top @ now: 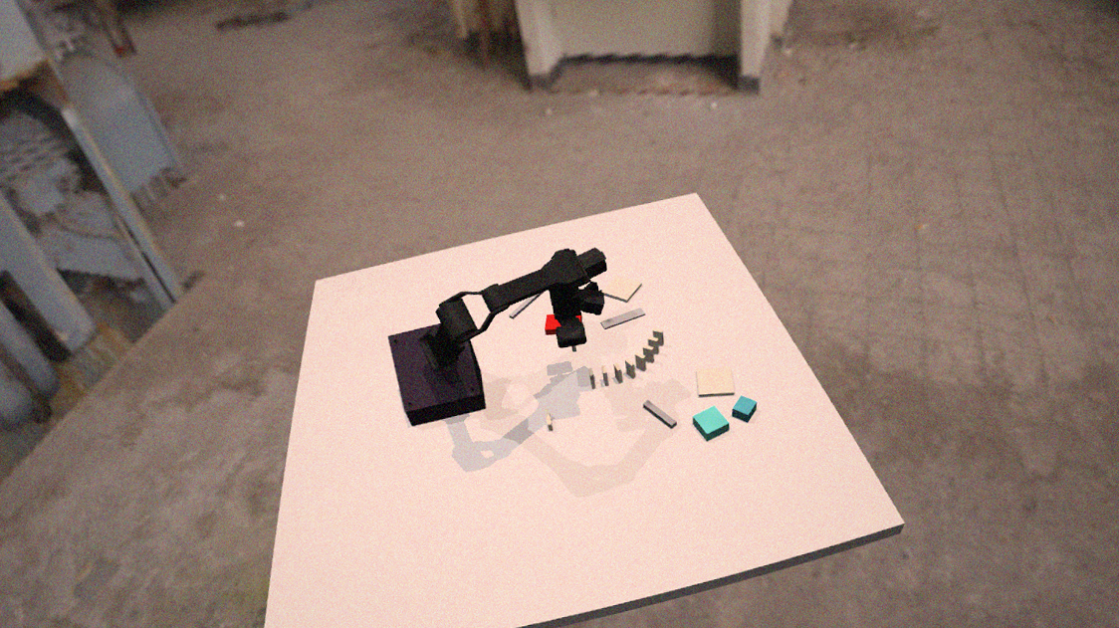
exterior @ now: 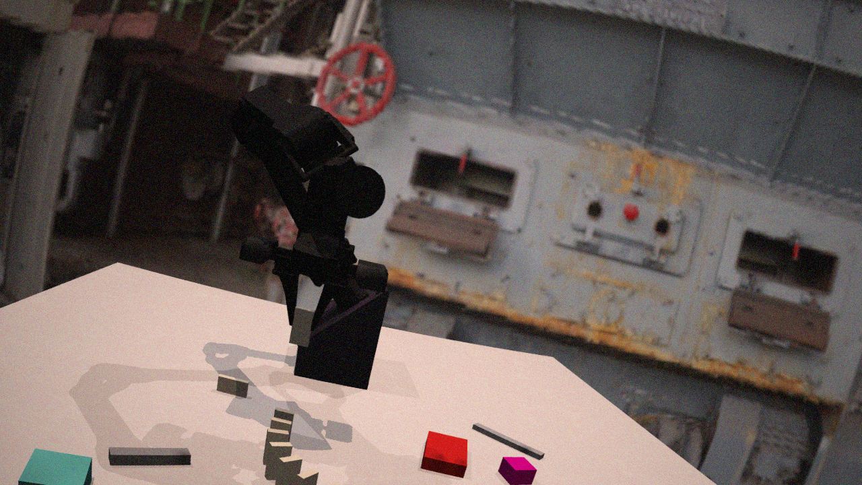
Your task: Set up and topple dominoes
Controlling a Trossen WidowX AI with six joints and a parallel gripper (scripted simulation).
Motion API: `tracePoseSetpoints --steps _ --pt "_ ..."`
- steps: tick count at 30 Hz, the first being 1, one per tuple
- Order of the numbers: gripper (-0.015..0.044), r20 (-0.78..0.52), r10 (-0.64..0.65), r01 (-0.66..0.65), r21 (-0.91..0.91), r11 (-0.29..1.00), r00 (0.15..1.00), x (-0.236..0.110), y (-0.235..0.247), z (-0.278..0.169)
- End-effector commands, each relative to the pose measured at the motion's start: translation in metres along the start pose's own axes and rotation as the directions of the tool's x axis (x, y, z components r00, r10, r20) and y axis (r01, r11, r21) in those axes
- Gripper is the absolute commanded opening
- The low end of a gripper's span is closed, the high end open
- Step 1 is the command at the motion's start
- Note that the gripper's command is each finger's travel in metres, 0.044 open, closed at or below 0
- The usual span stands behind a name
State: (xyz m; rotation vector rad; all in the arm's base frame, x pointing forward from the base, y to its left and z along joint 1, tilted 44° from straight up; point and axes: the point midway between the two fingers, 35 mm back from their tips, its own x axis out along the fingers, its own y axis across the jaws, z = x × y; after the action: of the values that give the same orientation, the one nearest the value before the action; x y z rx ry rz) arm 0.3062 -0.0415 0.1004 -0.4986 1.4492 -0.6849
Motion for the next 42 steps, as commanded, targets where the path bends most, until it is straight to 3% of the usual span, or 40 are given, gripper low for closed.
tracePoseSetpoints --steps 1,20,34,42 --pt "0.0107 -0.005 -0.002 0.002 -0.012 1.000 1.000 0.018 0.001 0.001" --pt "0.0107 -0.004 -0.012 0.012 -0.011 1.000 1.000 0.126 -0.003 -0.003" --pt "0.0107 -0.004 -0.013 0.013 -0.011 1.000 1.000 0.130 -0.004 -0.004" --pt "0.0317 -0.004 -0.013 0.013 -0.011 1.000 1.000 0.130 -0.004 -0.004"
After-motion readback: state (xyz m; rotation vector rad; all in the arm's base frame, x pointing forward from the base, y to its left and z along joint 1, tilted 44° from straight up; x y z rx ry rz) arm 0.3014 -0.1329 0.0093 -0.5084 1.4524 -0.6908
